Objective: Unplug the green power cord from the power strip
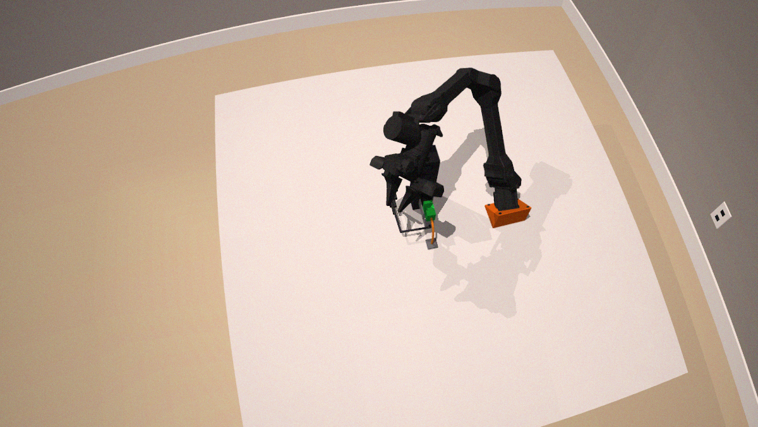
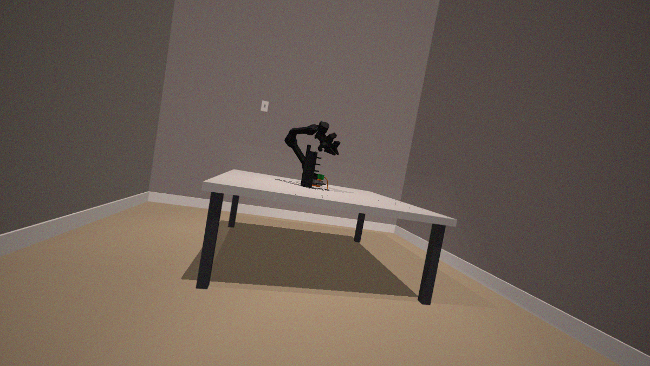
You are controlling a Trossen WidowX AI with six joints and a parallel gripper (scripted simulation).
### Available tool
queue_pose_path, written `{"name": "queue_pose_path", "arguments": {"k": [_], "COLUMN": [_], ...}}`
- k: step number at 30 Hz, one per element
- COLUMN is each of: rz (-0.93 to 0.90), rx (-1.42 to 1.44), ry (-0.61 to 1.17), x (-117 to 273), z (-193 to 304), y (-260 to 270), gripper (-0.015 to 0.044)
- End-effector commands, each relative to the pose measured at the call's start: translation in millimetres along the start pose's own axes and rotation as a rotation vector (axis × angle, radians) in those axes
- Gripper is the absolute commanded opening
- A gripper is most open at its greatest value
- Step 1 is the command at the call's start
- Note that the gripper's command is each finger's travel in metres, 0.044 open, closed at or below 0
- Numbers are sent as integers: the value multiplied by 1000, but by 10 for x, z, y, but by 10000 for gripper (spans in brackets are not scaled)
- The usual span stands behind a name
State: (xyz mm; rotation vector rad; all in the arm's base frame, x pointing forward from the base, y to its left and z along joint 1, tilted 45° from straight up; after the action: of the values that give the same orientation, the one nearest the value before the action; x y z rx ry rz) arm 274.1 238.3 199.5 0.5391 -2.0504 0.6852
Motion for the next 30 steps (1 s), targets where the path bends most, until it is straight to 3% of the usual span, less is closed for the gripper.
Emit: {"name": "queue_pose_path", "arguments": {"k": [1, 6, 13, 30], "rz": [26, 62, 64, 62], "rx": [146, 413, 903, 917], "ry": [136, 411, 931, 945], "x": [-178, -445, -592, -547], "z": [214, 621, 1302, 1315], "y": [97, 187, 209, 142], "gripper": [160, 160, 160, 160]}}
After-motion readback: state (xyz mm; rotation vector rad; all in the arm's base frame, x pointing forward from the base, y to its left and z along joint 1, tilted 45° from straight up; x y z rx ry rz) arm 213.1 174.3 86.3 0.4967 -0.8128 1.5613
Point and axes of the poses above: the point midway between the two fingers, 35 mm back from their tips, its own x axis back along the fingers, its own y axis across the jaws, z = x × y, the point moved 5 cm from there along x, back along the fingers, and after that the axes turned 14 degrees about -x, right-handed, at the moved point
